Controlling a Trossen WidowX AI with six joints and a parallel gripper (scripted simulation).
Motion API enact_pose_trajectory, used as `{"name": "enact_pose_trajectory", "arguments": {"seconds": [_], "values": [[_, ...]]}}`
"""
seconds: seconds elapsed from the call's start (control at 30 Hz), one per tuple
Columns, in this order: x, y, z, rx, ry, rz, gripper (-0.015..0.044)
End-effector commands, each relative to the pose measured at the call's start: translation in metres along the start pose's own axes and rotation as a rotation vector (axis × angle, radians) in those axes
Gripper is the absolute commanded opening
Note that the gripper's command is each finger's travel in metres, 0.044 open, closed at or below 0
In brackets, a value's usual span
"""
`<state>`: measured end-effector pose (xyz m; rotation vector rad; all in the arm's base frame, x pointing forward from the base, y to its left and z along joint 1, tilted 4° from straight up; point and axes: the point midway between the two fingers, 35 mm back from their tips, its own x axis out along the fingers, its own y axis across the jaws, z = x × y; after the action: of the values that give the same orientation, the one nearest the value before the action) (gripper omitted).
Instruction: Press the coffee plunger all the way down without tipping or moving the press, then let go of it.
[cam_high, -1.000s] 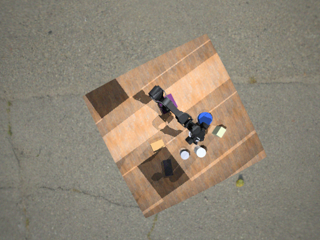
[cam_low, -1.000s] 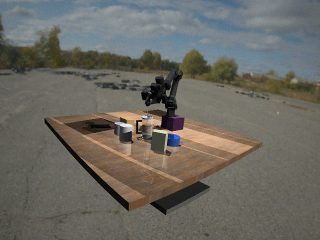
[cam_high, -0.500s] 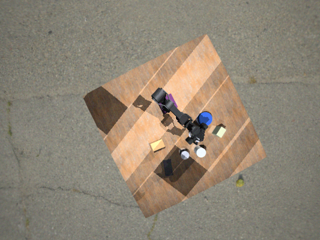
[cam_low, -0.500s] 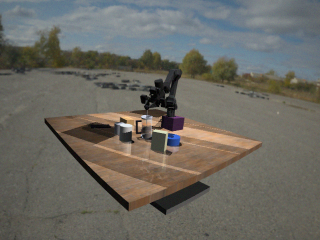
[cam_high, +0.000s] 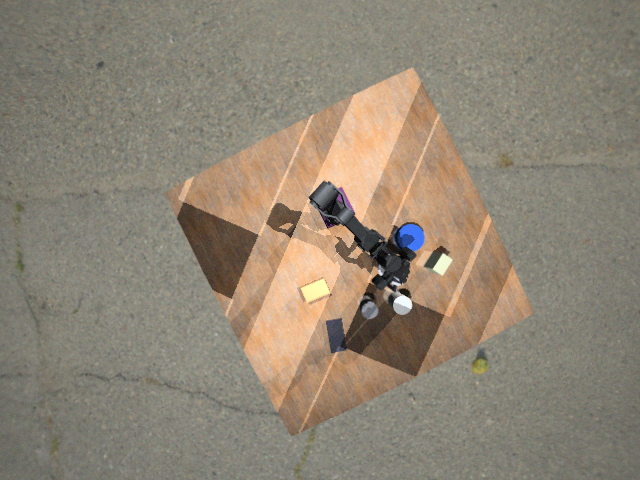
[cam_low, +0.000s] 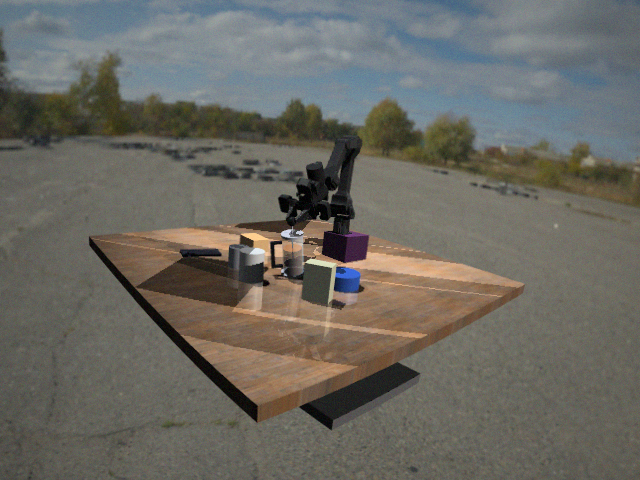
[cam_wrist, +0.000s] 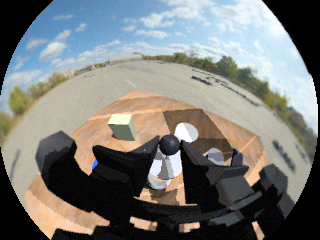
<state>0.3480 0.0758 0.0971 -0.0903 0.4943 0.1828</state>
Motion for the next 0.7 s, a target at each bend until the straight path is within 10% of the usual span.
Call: {"name": "enact_pose_trajectory", "arguments": {"seconds": [0.0,0.67], "values": [[0.0058,-0.0001,-0.0146,-0.011,0.051,0.001,0.0124],[0.0106,-0.0001,-0.0105,-0.011,0.05,0.001,0.0124]]}}
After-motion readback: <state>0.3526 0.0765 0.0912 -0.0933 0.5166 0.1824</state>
